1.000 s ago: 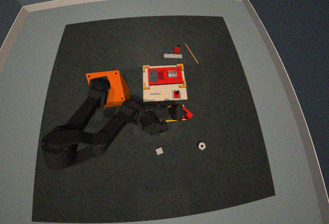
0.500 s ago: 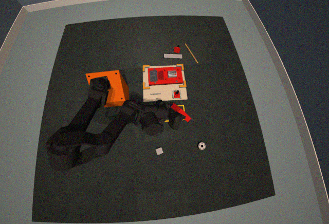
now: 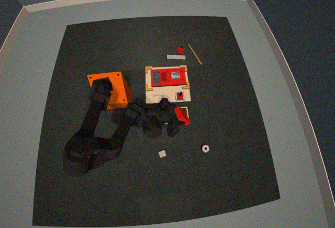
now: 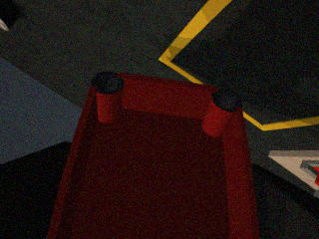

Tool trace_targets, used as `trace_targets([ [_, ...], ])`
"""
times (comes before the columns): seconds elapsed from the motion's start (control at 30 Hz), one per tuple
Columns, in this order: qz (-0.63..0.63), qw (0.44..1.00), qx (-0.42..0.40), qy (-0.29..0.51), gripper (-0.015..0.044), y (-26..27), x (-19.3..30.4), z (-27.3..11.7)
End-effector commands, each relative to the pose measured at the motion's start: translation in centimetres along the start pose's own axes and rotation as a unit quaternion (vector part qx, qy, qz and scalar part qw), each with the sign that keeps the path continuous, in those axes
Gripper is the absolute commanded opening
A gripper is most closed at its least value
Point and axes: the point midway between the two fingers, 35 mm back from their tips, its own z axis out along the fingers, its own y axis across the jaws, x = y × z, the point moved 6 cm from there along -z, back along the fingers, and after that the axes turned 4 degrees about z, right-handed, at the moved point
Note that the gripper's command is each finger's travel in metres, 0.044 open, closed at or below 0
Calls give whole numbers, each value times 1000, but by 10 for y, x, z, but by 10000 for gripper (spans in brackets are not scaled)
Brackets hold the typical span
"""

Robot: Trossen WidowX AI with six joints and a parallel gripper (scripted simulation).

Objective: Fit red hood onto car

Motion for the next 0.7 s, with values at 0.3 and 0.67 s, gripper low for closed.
trace_targets([
  [0.3,113,994,2,1,0,-7,-15,2],
  [0.67,109,994,0,6,236,-5,-13,2],
])
